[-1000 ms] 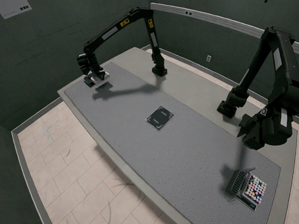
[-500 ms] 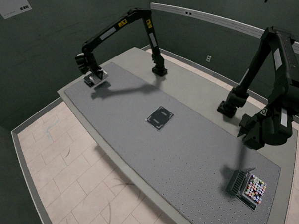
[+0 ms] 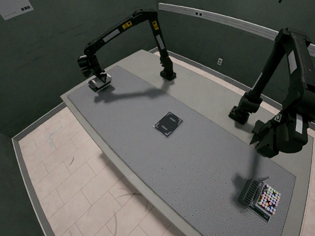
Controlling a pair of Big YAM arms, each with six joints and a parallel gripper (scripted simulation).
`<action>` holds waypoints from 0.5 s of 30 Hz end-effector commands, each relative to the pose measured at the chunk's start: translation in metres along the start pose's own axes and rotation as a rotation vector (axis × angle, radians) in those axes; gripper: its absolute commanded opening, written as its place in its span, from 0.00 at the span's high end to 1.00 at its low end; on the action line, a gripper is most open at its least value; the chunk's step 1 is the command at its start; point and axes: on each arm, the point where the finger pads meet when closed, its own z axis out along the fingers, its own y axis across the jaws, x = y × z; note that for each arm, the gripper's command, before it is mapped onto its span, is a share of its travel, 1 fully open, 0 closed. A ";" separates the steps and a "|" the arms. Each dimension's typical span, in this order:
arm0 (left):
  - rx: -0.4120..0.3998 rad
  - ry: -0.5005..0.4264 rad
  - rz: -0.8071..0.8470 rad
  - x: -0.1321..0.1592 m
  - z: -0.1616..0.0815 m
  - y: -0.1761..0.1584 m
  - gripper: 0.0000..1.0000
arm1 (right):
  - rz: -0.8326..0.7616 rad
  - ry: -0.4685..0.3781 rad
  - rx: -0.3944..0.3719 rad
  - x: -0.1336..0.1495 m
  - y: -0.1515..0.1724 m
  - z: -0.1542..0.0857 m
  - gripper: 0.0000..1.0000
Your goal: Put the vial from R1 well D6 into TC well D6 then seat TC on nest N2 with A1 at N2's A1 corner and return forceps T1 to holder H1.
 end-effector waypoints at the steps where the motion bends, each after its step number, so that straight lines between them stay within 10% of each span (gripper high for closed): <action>1: -0.008 -0.029 -0.017 -0.008 -0.012 0.003 0.76 | -0.002 -0.050 0.028 -0.017 -0.022 -0.025 1.00; 15: -0.008 -0.029 -0.017 -0.008 -0.012 0.003 0.76 | -0.002 -0.043 0.024 -0.019 -0.042 -0.021 1.00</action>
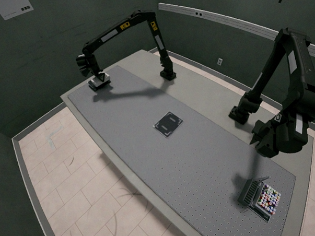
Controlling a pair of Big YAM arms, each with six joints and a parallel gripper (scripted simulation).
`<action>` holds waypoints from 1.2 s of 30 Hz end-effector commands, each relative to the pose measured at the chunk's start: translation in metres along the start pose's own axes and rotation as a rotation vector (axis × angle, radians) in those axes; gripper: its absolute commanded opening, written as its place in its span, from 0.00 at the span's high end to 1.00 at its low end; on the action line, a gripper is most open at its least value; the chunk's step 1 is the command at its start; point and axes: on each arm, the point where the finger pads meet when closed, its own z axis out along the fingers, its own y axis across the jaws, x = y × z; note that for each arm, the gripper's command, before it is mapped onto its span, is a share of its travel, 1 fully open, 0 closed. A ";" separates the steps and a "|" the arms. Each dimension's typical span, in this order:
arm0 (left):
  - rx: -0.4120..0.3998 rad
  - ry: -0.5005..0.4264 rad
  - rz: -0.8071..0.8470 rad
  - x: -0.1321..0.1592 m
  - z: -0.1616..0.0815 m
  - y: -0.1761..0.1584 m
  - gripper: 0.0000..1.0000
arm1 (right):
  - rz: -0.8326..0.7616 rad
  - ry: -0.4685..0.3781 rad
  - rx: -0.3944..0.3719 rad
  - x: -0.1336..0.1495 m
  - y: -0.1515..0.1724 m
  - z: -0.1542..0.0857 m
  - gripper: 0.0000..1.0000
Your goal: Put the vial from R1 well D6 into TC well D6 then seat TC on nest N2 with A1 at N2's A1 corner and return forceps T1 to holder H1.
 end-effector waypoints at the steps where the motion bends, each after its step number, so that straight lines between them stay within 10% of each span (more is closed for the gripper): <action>1: -0.008 -0.029 -0.017 -0.008 -0.012 0.003 0.76 | 0.000 -0.041 0.024 -0.016 -0.023 -0.020 1.00; 36: -0.008 -0.029 -0.017 -0.008 -0.012 0.003 0.76 | 0.000 -0.041 0.026 -0.017 -0.075 -0.020 1.00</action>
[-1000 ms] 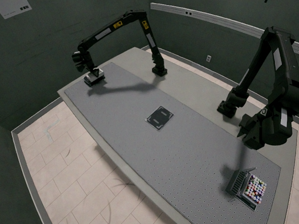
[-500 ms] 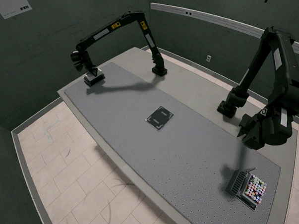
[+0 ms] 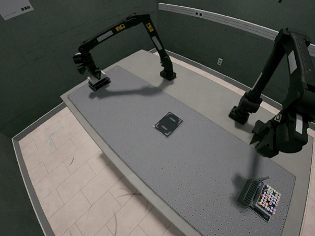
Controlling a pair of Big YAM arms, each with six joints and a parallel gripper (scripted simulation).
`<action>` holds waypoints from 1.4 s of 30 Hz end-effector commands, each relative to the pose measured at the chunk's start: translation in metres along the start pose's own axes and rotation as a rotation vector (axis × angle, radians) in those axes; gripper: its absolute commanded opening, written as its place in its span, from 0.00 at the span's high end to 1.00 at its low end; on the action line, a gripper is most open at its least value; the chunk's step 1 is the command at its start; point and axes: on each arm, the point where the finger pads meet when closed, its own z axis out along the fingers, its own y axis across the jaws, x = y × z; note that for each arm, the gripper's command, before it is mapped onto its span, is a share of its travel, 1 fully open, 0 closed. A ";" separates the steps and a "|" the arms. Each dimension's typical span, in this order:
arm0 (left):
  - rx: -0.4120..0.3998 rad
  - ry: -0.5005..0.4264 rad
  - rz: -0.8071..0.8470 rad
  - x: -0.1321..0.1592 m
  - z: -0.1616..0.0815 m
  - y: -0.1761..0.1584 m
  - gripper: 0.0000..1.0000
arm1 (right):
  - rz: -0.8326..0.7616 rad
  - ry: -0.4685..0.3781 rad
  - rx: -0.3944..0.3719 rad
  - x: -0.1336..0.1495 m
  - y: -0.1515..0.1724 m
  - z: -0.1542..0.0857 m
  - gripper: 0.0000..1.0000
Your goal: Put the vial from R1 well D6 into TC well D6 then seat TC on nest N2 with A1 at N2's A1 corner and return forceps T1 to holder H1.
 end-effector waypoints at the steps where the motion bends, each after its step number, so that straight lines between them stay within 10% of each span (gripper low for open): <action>1: -0.008 -0.029 -0.017 -0.008 -0.012 0.003 0.76 | 0.000 -0.047 0.033 -0.013 -0.024 -0.026 1.00; 42: -0.008 -0.029 -0.017 -0.008 -0.012 0.003 0.76 | 0.006 -0.060 0.044 -0.007 -0.035 -0.034 1.00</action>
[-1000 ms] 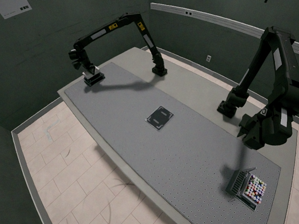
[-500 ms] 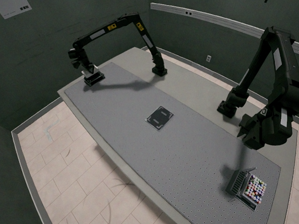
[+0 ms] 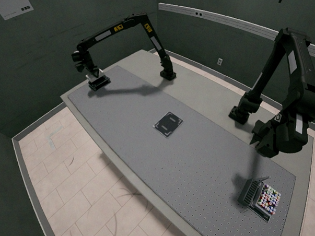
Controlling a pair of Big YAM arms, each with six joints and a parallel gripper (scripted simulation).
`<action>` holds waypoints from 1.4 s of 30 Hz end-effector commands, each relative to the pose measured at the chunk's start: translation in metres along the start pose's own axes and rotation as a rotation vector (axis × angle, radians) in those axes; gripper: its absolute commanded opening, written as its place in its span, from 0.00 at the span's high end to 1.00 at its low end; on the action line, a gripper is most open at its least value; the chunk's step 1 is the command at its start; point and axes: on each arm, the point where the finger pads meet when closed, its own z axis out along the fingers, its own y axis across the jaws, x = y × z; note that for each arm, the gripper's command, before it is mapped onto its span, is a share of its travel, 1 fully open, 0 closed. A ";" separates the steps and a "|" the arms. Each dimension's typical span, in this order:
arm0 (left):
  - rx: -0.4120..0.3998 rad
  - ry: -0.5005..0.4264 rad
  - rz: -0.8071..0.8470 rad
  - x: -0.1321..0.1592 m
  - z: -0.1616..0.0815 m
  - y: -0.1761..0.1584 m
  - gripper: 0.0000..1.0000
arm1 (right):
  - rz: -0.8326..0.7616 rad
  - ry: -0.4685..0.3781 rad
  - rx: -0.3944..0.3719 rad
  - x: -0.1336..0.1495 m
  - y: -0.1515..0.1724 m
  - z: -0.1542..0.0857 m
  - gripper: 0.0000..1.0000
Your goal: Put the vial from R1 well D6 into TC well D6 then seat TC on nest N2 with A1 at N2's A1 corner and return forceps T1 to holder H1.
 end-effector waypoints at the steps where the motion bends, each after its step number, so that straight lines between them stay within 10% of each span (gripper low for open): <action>1: -0.008 -0.029 -0.017 -0.008 -0.012 0.003 0.76 | 0.009 -0.044 0.032 -0.005 -0.003 -0.024 1.00; 42: -0.008 -0.029 -0.017 -0.008 -0.012 0.003 0.76 | 0.002 -0.042 0.030 -0.004 0.008 -0.021 1.00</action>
